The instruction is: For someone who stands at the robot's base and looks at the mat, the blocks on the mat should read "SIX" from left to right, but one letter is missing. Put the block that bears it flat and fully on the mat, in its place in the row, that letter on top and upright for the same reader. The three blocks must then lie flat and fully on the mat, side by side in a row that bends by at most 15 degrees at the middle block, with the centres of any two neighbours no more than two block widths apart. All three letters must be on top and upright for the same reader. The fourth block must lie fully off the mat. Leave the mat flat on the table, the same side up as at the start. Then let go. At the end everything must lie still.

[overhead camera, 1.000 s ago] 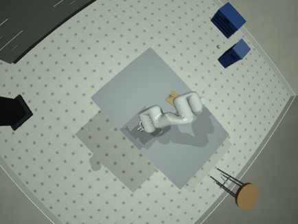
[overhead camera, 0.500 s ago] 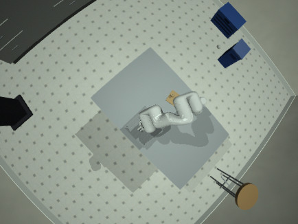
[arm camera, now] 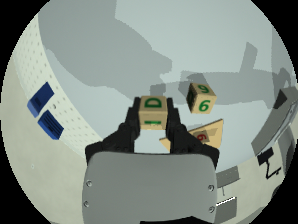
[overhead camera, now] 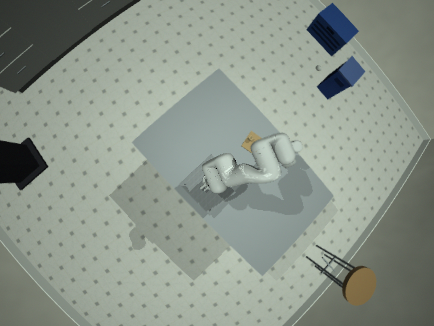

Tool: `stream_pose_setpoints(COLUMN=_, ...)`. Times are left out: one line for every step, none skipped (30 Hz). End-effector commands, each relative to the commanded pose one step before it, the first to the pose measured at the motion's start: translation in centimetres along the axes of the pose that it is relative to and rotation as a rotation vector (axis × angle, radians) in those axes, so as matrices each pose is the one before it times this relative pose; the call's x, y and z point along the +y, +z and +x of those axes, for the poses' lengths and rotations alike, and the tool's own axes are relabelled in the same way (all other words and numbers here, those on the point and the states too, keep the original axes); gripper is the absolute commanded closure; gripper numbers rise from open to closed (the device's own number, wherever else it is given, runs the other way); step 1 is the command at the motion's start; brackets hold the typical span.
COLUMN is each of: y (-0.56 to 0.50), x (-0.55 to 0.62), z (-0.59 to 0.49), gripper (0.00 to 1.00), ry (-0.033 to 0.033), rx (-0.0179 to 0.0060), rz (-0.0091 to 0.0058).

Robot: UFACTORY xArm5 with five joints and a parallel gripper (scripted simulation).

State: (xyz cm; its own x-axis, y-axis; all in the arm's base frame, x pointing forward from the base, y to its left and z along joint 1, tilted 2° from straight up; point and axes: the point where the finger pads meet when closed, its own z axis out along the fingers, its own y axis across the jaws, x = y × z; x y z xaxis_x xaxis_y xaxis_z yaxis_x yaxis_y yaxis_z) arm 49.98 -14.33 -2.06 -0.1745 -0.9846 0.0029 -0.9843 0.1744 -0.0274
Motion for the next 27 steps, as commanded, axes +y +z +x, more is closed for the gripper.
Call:
stream_pose_setpoints(y=-3.235, x=-0.197, z=0.075, gripper=0.73, ry=0.00006, rx=0.00068, rz=0.00623)
stream_pose_setpoints(y=-0.791, x=0.0, z=0.016, gripper=0.73, ry=0.0, rx=0.00001, rz=0.0)
stream_pose_setpoints(y=-0.783, x=0.001, z=0.015, gripper=0.73, ry=0.0, rx=0.00001, rz=0.0)
stream_pose_setpoints(y=-0.748, x=0.002, z=0.015, gripper=0.73, ry=0.0, rx=0.00001, rz=0.0)
stream_pose_setpoints(y=-0.685, x=0.001, z=0.013, gripper=0.73, ry=0.0, rx=0.00001, rz=0.0)
stream_pose_setpoints(y=-0.597, x=-0.001, z=0.012, gripper=0.73, ry=0.0, rx=0.00001, rz=0.0)
stream_pose_setpoints(y=-0.503, x=0.003, z=0.01, gripper=0.73, ry=0.0, rx=0.00001, rz=0.0)
stream_pose_setpoints(y=-0.397, x=-0.002, z=0.008, gripper=0.73, ry=0.0, rx=0.00001, rz=0.0)
stream_pose_setpoints(y=-0.295, x=0.0, z=0.006, gripper=0.73, ry=0.0, rx=0.0, rz=0.0)
stream_pose_setpoints(y=-0.198, x=0.001, z=0.004, gripper=0.73, ry=0.0, rx=0.0, rz=0.0)
stream_pose_setpoints(y=0.0, x=0.0, z=0.0, gripper=0.73, ry=0.0, rx=0.0, rz=0.0)
stream_pose_setpoints(y=0.0, x=0.0, z=0.0, gripper=0.73, ry=0.0, rx=0.0, rz=0.0)
stream_pose_setpoints(y=-0.112, x=0.001, z=0.002, gripper=0.73, ry=0.0, rx=0.0, rz=0.0)
stream_pose_setpoints(y=-0.045, x=0.001, z=0.001, gripper=0.73, ry=0.0, rx=0.0, rz=0.0)
stream_pose_setpoints(y=-0.007, x=0.0, z=0.0, gripper=0.73, ry=0.0, rx=0.0, rz=0.0)
stream_pose_setpoints(y=0.0, x=0.0, z=0.0, gripper=0.73, ry=0.0, rx=0.0, rz=0.0)
stream_pose_setpoints(y=0.0, x=0.0, z=0.0, gripper=0.73, ry=0.0, rx=0.0, rz=0.0)
stream_pose_setpoints(y=0.0, x=0.0, z=0.0, gripper=0.73, ry=0.0, rx=0.0, rz=0.0)
stream_pose_setpoints(y=0.0, x=0.0, z=0.0, gripper=0.73, ry=0.0, rx=0.0, rz=0.0)
stream_pose_setpoints(y=0.0, x=0.0, z=0.0, gripper=0.73, ry=0.0, rx=0.0, rz=0.0)
stream_pose_setpoints(y=0.0, x=0.0, z=0.0, gripper=0.73, ry=0.0, rx=0.0, rz=0.0)
stream_pose_setpoints(y=-0.013, x=0.067, z=-0.145, gripper=0.73, ry=-0.00172, rx=-0.00009, rz=0.00003)
stream_pose_setpoints(y=-0.074, x=0.398, z=-0.827, gripper=0.73, ry=-0.0099, rx=-0.0005, rz=0.00015)
stream_pose_setpoints(y=-0.142, x=0.887, z=-1.727, gripper=0.73, ry=-0.02108, rx=-0.00108, rz=0.0003)
stream_pose_setpoints(y=-0.169, x=1.386, z=-2.45, gripper=0.73, ry=-0.03094, rx=-0.0016, rz=0.00042)
stream_pose_setpoints(y=-0.036, x=0.365, z=-0.623, gripper=0.73, ry=-0.00801, rx=-0.00042, rz=0.0001)
stream_pose_setpoints(y=-0.033, x=0.372, z=-0.619, gripper=0.73, ry=-0.00804, rx=-0.00042, rz=0.0001)
